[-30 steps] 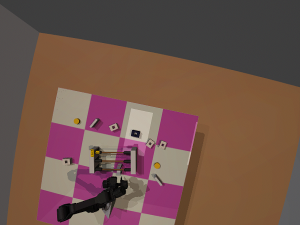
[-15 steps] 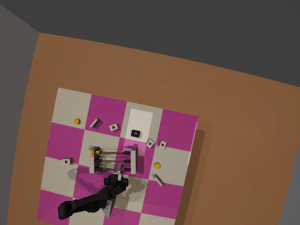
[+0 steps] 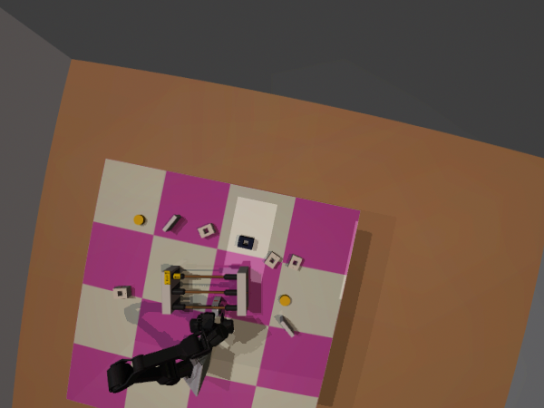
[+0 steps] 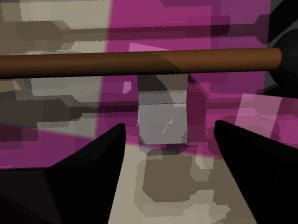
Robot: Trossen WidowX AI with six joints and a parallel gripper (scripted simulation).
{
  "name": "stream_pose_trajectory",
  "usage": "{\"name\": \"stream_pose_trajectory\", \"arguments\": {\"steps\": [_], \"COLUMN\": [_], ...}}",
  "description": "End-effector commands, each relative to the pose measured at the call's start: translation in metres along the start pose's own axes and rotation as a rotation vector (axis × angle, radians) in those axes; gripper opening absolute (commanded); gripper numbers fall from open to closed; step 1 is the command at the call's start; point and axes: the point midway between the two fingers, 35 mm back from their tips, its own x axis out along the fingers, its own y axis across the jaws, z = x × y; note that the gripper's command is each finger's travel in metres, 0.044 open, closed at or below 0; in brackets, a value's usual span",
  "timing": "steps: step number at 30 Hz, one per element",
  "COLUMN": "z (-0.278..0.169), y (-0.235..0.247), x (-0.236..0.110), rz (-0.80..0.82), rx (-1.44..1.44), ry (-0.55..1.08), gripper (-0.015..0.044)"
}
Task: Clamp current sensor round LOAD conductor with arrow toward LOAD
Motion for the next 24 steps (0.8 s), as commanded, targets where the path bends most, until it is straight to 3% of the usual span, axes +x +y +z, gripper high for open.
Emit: {"name": "stream_pose_trajectory", "arguments": {"steps": [1, 2, 6, 20, 24], "z": [-0.0017, -0.0017, -0.0002, -0.0002, -0.0002], "y": [0.0020, 0.0021, 0.0005, 0.0005, 0.0020], "x": [0.0061, 0.0068, 0.0030, 0.0030, 0.0012], "rz": [0.008, 0.009, 0.001, 0.001, 0.008], "rx": [0.007, 0.007, 0.000, 0.000, 0.007], "ry": [-0.002, -0.002, 0.000, 0.000, -0.002], "gripper": [0.0292, 0.0292, 0.0187, 0.0093, 0.0000]}}
